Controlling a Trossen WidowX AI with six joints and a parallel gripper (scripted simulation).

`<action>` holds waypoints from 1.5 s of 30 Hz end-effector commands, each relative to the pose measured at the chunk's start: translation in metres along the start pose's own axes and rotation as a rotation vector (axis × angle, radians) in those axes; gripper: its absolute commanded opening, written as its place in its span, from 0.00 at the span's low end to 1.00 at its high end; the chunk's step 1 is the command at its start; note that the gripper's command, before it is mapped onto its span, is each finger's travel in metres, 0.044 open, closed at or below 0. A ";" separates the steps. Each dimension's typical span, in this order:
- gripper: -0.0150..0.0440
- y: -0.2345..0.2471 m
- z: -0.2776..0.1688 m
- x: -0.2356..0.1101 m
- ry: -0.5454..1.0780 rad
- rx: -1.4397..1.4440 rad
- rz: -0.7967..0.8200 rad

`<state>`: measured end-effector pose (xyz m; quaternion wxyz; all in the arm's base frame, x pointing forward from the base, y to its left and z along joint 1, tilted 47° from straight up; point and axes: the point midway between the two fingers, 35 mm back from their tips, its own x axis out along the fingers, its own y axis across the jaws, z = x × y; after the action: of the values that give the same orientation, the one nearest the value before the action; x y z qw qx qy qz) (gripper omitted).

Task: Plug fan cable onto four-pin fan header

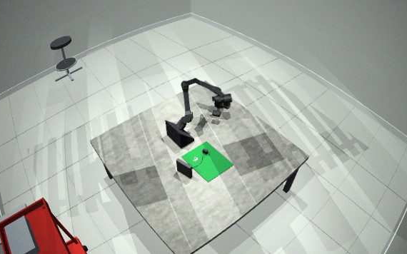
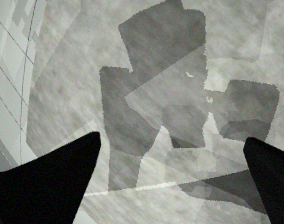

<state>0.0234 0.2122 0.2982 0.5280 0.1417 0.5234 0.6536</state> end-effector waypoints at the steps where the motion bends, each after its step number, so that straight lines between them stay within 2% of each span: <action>1: 1.00 -0.050 0.038 -0.009 -0.069 0.067 -0.165; 8: 1.00 -0.115 0.067 -0.034 -0.104 0.156 -0.329; 15: 1.00 -0.212 0.077 -0.090 -0.082 0.277 -0.489; 21: 1.00 -0.285 0.050 -0.145 -0.016 0.413 -0.496; 27: 1.00 -0.338 0.000 -0.191 0.024 0.516 -0.405; 32: 1.00 -0.341 -0.002 -0.190 0.024 0.518 -0.401; 39: 1.00 -0.366 0.000 -0.138 0.023 0.517 -0.399; 45: 1.00 -0.368 0.000 -0.134 0.023 0.517 -0.399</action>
<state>0.2759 0.0598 0.0431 0.5820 0.1545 0.6981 0.3874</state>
